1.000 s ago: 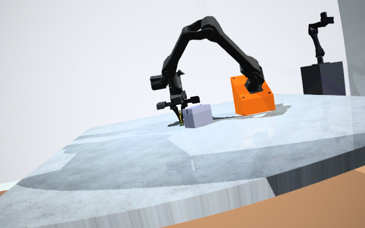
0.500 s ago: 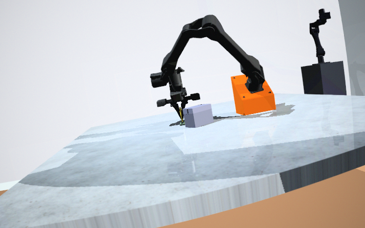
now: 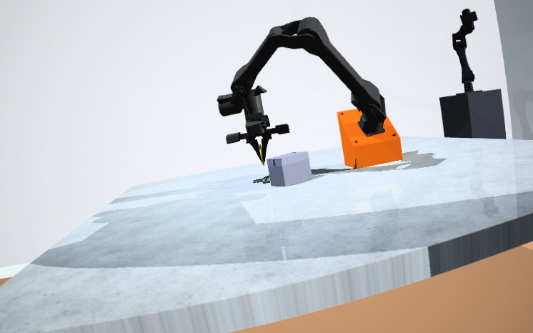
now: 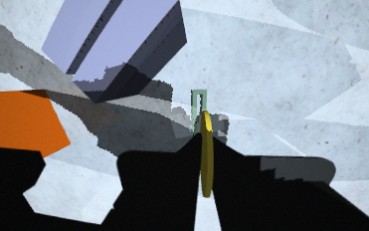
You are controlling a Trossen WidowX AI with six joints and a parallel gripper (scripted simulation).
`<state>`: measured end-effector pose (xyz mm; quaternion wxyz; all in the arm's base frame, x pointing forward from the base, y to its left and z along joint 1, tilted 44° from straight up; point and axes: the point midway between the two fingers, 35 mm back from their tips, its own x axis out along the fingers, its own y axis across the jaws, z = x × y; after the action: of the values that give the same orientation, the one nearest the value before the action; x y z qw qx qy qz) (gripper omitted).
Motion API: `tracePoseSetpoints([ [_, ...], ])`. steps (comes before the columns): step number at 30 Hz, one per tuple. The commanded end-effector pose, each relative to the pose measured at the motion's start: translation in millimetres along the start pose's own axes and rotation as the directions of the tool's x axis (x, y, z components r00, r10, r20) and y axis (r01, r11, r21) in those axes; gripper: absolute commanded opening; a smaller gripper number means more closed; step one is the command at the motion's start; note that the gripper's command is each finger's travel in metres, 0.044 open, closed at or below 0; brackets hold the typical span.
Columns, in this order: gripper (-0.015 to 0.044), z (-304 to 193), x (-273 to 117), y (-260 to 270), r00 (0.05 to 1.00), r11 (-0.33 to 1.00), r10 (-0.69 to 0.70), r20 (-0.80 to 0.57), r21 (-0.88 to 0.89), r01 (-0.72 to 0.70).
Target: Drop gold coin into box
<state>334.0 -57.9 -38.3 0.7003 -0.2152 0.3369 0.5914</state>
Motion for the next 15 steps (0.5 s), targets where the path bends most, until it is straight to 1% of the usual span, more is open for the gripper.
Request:
tracePoseSetpoints([
  [1,0.0,0.8,-12.9,-2.3,1.0,1.0,-0.012,-0.007,-0.012,0.012],
  [15,0.0,1.7,-47.2,1.4,1.0,1.0,-0.01,-0.006,-0.012,0.01],
])
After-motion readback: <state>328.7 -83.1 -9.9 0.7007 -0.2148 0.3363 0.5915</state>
